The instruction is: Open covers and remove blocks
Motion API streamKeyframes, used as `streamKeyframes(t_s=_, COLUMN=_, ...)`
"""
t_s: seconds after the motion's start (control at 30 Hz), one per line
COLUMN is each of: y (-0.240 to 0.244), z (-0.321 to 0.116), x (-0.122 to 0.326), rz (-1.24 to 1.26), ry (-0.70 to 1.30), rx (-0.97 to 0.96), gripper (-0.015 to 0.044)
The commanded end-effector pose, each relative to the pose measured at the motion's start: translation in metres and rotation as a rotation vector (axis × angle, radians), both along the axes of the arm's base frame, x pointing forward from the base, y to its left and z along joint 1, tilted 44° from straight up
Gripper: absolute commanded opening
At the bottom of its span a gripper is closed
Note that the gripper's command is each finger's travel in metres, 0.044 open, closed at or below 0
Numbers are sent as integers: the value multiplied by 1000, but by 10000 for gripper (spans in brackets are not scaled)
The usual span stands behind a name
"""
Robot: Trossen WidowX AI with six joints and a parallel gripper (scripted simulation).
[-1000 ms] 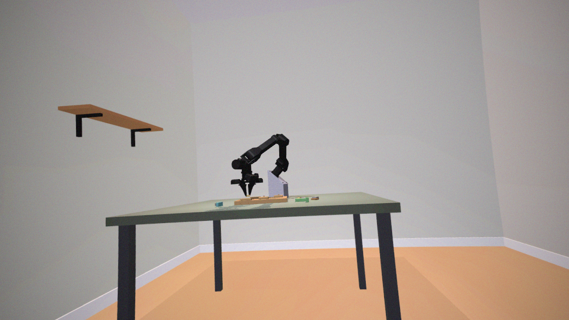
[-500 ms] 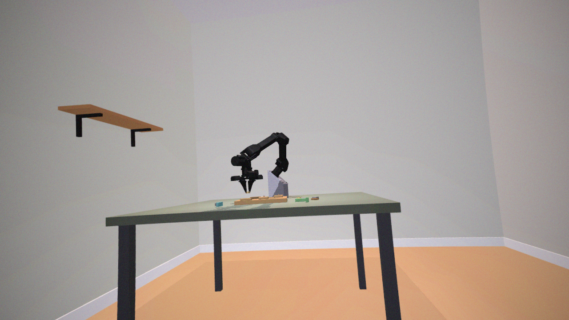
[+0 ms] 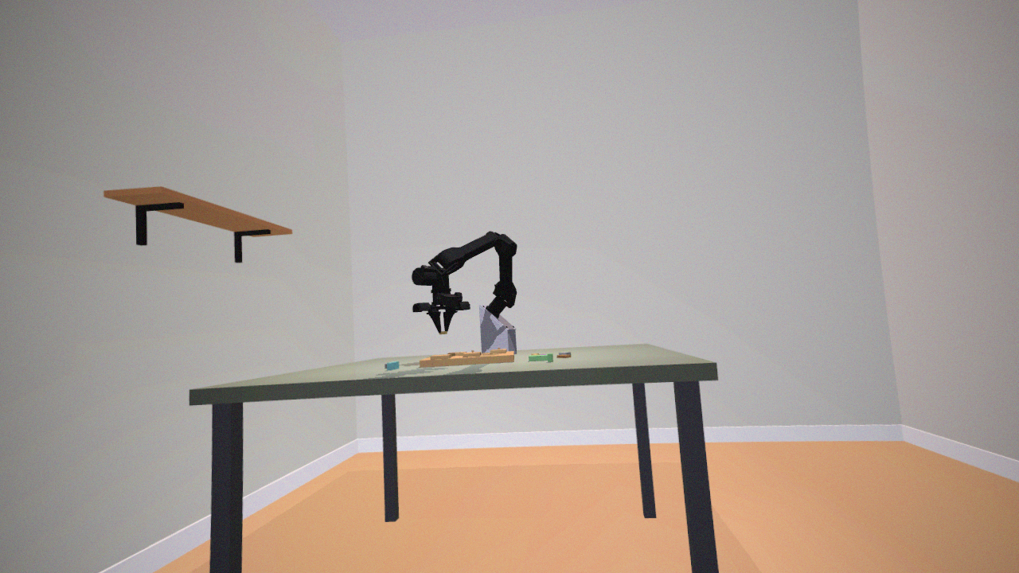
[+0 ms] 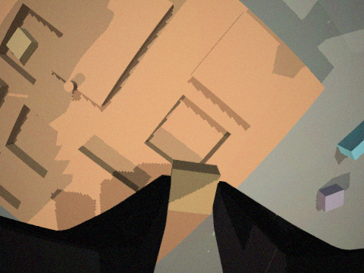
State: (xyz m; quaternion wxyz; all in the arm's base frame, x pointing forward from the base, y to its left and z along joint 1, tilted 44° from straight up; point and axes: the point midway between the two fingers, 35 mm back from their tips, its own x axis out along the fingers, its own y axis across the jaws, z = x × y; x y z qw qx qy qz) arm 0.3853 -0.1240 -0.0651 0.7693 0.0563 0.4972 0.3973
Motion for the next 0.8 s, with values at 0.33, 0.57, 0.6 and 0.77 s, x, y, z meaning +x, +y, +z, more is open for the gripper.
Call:
streamKeyframes(t_s=0.33, y=-32, z=-22, x=-18, rz=3, ry=0, rx=-17, gripper=80)
streamKeyframes(t_s=0.57, y=-49, z=-39, x=-31, rz=2, ry=1, rx=-21, gripper=80)
streamKeyframes(t_s=0.6, y=-51, z=-42, x=-33, rz=2, ry=2, rx=-21, gripper=80)
streamKeyframes(t_s=0.77, y=-63, z=-54, x=-44, rz=2, ry=2, rx=-23, gripper=80)
